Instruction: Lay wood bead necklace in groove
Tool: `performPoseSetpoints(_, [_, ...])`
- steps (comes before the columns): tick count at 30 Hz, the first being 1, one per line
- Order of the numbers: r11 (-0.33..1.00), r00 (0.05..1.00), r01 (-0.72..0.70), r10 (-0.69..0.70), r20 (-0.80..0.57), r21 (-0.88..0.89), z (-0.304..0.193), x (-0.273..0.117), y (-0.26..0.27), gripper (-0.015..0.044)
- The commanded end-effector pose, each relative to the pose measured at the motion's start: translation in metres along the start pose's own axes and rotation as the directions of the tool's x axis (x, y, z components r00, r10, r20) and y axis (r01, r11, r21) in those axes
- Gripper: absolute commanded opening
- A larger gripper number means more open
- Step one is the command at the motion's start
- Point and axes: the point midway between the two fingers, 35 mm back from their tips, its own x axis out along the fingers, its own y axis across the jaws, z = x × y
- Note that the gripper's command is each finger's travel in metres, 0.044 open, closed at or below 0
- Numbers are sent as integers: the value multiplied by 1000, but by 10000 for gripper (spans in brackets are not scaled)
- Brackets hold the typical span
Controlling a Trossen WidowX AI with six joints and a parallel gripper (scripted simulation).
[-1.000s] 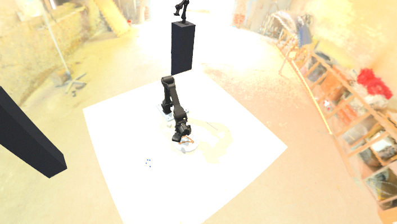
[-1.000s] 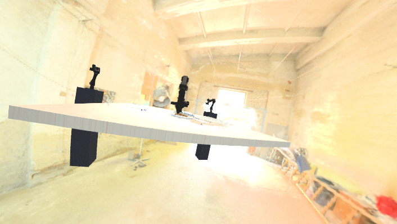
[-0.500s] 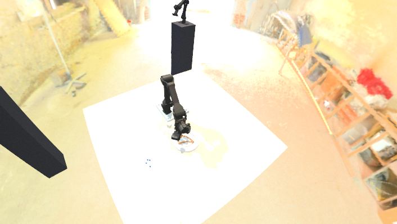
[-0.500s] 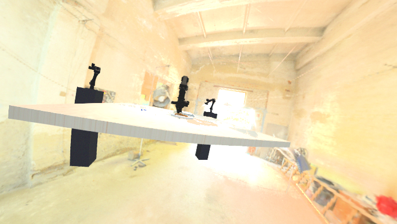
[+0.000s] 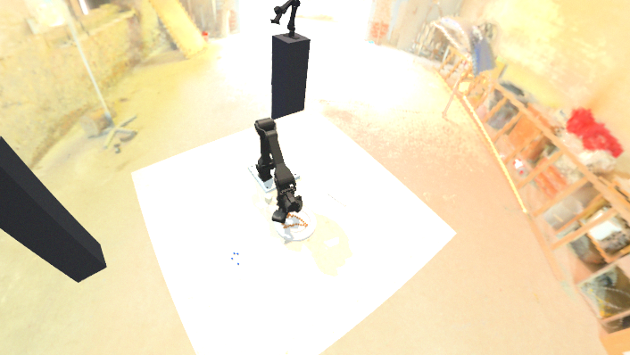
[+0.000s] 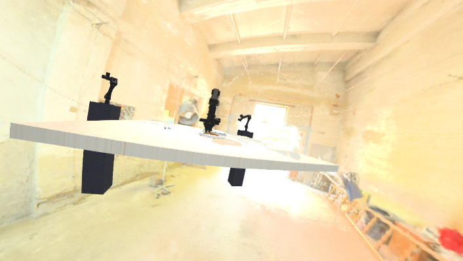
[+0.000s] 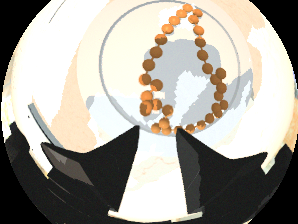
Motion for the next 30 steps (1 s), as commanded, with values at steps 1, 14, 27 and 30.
performPoseSetpoints(1, [1000,1000,0,0,1,0,0,0,0,263])
performPoseSetpoints(14, [1000,1000,-7,7,-2,5,-1,-4,1,440])
performPoseSetpoints(27, [1000,1000,-7,7,-2,5,-1,-4,1,440])
performPoseSetpoints(30, [987,1000,-6,6,-2,162,2,-9,-7,361])
